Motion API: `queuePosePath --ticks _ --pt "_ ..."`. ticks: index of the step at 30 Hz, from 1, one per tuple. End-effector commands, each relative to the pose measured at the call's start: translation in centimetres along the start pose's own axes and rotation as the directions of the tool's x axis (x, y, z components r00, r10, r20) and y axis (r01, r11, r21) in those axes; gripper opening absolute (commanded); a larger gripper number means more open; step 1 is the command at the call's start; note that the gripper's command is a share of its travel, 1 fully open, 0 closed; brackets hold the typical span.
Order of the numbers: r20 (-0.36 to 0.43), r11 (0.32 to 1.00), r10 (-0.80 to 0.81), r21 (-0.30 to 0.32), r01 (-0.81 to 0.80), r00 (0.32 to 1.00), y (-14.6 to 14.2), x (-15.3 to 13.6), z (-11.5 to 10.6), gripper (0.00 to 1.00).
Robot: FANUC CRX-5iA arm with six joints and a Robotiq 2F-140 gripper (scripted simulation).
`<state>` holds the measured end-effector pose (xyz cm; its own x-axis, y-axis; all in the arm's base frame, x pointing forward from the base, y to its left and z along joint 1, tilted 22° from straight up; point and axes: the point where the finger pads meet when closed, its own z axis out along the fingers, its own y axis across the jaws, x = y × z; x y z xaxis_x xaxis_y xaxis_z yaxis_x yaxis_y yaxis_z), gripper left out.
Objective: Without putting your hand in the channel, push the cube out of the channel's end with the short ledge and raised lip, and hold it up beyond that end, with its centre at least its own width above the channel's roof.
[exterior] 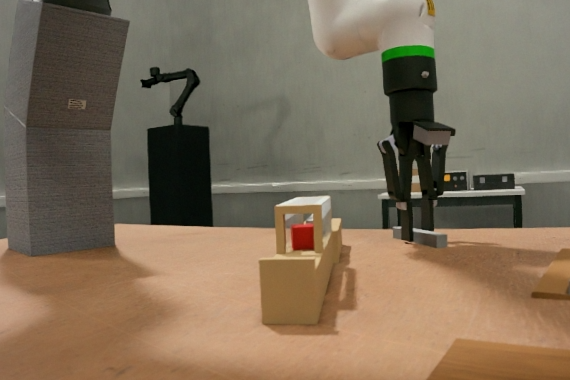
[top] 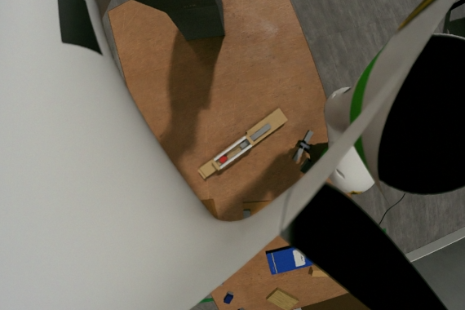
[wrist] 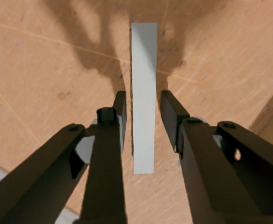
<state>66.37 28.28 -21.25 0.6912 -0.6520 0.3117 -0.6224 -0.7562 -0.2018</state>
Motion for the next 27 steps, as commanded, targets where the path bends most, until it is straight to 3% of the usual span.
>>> queuePosePath --ticks 1,20,21,27 --pt "0.000 1.000 0.000 0.002 0.000 1.000 -0.10 0.02 -0.08 0.30" --pt "0.000 1.000 0.000 0.002 0.000 1.000 -0.10 0.02 -0.08 0.30" --pt "0.000 1.000 0.000 0.002 0.000 1.000 -0.10 0.02 -0.08 0.10" --pt "0.000 1.000 0.000 0.002 0.000 1.000 -0.10 0.02 -0.08 0.10"
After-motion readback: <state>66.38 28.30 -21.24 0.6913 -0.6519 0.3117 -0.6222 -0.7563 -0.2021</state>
